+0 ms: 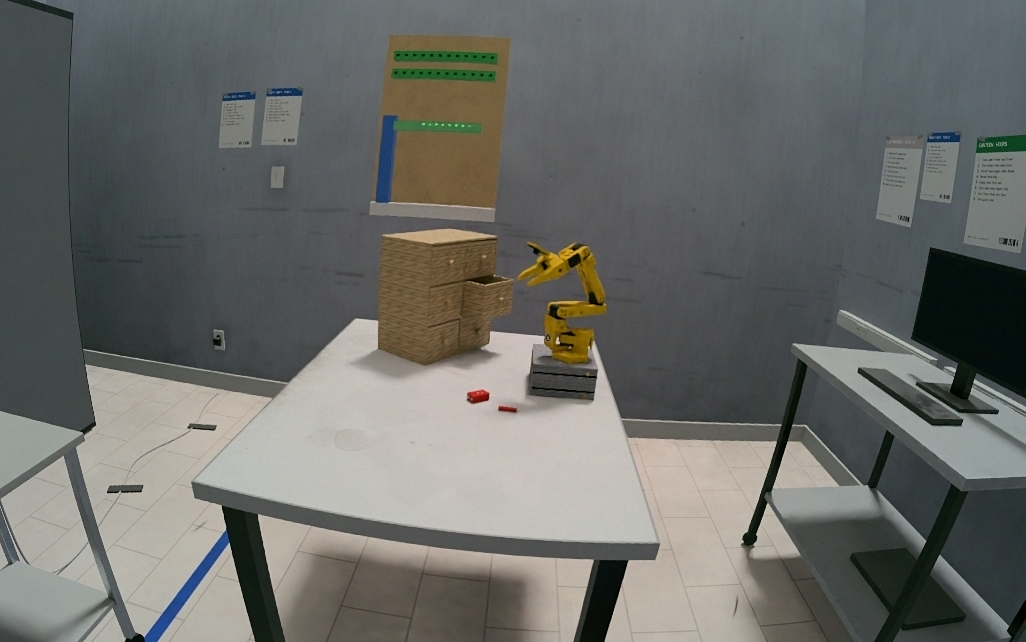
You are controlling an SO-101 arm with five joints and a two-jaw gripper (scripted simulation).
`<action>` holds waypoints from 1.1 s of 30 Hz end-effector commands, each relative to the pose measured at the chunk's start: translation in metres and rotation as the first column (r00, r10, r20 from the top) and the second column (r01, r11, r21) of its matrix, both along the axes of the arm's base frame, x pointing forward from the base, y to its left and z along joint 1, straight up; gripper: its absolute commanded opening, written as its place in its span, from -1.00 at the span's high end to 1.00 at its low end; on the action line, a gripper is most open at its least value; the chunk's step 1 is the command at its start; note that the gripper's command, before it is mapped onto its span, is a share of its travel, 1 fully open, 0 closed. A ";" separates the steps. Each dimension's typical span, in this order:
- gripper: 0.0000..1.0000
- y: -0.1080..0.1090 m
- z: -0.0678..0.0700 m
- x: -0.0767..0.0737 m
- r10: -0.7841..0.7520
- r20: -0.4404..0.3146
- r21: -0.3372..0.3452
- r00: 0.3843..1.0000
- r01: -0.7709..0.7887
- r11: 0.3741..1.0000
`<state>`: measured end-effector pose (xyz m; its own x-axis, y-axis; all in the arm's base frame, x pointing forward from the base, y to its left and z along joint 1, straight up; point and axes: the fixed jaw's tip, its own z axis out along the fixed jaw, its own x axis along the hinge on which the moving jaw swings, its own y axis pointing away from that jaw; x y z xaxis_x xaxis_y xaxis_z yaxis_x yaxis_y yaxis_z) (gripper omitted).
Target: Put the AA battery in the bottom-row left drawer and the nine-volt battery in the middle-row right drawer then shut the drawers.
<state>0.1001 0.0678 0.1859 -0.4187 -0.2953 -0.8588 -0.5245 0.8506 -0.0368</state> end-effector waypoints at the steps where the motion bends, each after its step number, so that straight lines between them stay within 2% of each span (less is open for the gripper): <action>1: 0.41 0.012 0.002 -0.009 0.118 0.002 0.011 0.993 -0.118 0.993; 3: 0.41 0.015 0.002 -0.013 0.161 0.002 0.011 0.987 -0.161 0.987; 32: 0.41 0.015 0.002 -0.013 0.161 0.002 0.011 0.987 -0.161 0.987; 33: 0.41 0.018 0.002 -0.010 0.161 -0.017 -0.001 0.987 -0.161 0.987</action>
